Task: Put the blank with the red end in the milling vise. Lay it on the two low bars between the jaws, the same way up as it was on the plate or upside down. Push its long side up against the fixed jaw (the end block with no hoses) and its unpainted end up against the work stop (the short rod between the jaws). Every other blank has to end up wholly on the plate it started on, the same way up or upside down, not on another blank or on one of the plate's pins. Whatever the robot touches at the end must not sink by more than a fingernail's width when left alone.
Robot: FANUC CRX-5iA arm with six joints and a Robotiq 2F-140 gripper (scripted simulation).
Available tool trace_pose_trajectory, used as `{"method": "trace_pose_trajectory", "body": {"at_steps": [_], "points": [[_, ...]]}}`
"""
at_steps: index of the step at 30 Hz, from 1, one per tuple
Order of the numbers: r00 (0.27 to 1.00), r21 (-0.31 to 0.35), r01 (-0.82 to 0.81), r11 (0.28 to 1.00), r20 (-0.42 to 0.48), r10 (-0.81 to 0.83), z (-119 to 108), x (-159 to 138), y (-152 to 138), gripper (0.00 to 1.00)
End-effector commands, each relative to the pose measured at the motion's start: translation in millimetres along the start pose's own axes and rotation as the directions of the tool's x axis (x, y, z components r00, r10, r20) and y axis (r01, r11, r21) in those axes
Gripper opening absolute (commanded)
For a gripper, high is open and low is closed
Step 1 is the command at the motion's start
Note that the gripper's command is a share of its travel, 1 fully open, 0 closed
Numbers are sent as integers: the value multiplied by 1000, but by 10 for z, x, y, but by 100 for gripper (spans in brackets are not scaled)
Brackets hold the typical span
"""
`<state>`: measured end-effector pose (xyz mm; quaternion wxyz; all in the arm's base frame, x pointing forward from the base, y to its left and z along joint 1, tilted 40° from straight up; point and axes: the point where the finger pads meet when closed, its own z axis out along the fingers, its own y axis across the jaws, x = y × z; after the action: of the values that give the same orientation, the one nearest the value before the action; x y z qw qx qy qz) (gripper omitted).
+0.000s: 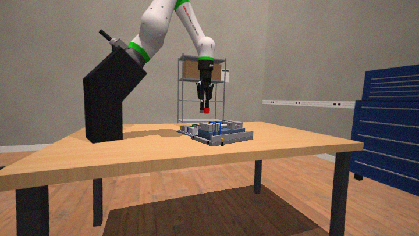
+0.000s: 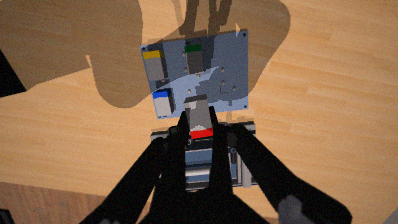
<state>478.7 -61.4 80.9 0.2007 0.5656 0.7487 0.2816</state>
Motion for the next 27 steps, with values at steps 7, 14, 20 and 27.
{"method": "trace_pose_trajectory", "body": {"at_steps": [7, 14, 20, 27], "points": [[998, 2, -60, 998, 4, 60, -2, -68, 22, 10], [998, 3, -65, 998, 6, 65, 6, -293, 82, 10], [998, 4, -69, 998, 9, 69, 13, -486, 133, 10], [998, 5, -69, 998, 11, 69, 15, -625, 170, 10]]}}
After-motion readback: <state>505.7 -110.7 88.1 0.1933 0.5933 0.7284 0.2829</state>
